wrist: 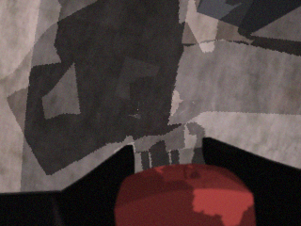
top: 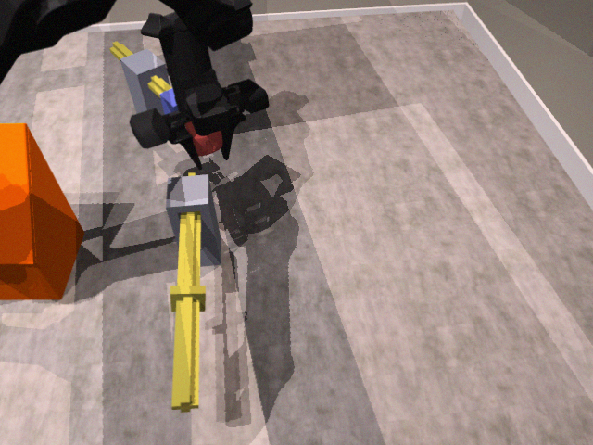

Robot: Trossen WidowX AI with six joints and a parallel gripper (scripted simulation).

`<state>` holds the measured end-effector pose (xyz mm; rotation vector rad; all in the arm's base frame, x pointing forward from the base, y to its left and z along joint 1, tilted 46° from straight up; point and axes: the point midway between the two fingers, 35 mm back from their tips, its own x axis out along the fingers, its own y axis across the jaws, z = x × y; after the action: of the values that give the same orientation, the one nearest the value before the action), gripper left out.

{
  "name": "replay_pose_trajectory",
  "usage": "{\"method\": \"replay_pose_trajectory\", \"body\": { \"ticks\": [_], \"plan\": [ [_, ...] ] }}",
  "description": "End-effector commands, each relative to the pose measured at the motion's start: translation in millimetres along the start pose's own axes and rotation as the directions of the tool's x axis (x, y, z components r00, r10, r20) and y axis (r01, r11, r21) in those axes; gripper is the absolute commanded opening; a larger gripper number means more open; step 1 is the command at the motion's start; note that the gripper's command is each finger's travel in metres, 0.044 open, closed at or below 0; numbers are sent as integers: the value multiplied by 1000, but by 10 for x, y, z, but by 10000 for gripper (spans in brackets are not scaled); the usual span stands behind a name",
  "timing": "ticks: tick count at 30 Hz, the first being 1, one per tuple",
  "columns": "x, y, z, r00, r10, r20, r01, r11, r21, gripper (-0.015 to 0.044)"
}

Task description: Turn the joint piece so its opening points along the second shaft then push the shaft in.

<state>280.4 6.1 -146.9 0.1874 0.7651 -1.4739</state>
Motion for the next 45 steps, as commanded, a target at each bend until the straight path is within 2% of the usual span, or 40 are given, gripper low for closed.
{"method": "replay_pose_trajectory", "body": {
  "ticks": [1,13,18,21,32,45],
  "plan": [
    [-1,-3,0,1000,-1,2,1,1000,6,0],
    [0,0,0,1000,0,0,0,1000,0,0],
    [0,0,0,1000,0,0,0,1000,0,131],
    [0,0,0,1000,0,0,0,1000,0,147],
    [0,0,0,1000,0,0,0,1000,0,436],
    [0,0,0,1000,0,0,0,1000,0,440]
  ]
}}
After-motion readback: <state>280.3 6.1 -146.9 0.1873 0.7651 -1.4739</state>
